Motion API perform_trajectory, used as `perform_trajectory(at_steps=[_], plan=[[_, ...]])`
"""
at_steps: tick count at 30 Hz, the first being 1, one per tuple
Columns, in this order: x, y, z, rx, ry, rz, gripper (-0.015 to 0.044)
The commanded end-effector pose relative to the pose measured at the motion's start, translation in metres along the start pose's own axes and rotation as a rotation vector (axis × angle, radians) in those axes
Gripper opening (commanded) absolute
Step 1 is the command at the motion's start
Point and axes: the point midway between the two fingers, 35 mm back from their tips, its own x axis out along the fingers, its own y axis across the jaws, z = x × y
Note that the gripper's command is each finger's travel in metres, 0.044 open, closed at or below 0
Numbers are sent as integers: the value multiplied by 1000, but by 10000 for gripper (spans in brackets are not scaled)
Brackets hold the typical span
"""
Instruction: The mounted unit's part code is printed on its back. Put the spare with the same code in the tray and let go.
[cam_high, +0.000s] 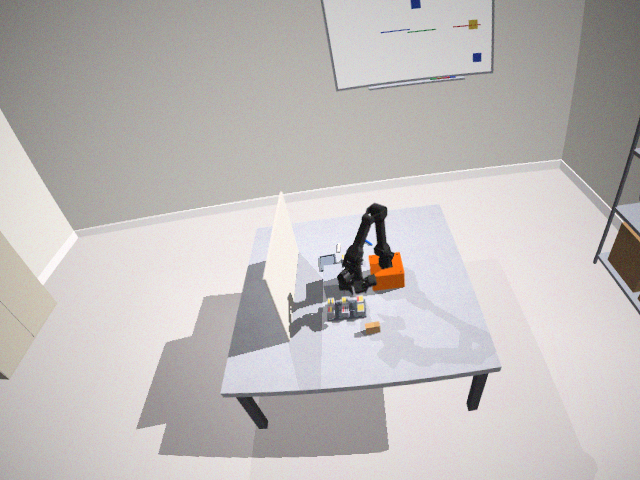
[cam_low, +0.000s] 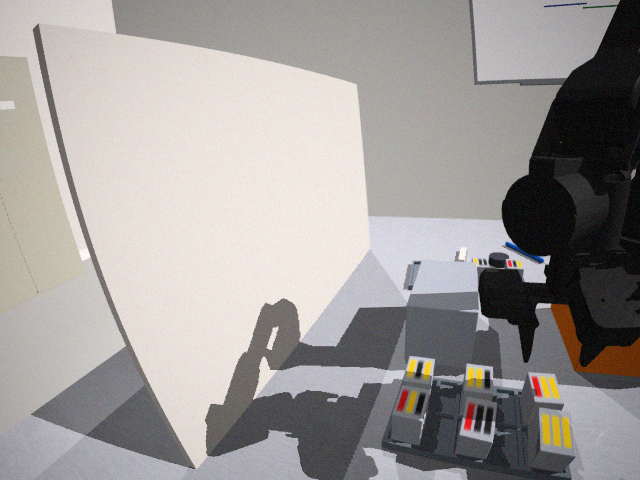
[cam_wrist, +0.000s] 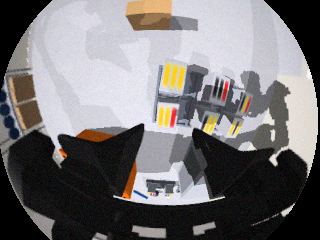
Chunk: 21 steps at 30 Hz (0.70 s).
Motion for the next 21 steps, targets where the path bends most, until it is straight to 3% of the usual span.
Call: perform_trajectory(at_steps=[1, 21], plan=[[8, 1, 0, -4, 5, 10, 300], [41, -1, 1, -4, 5, 10, 300]])
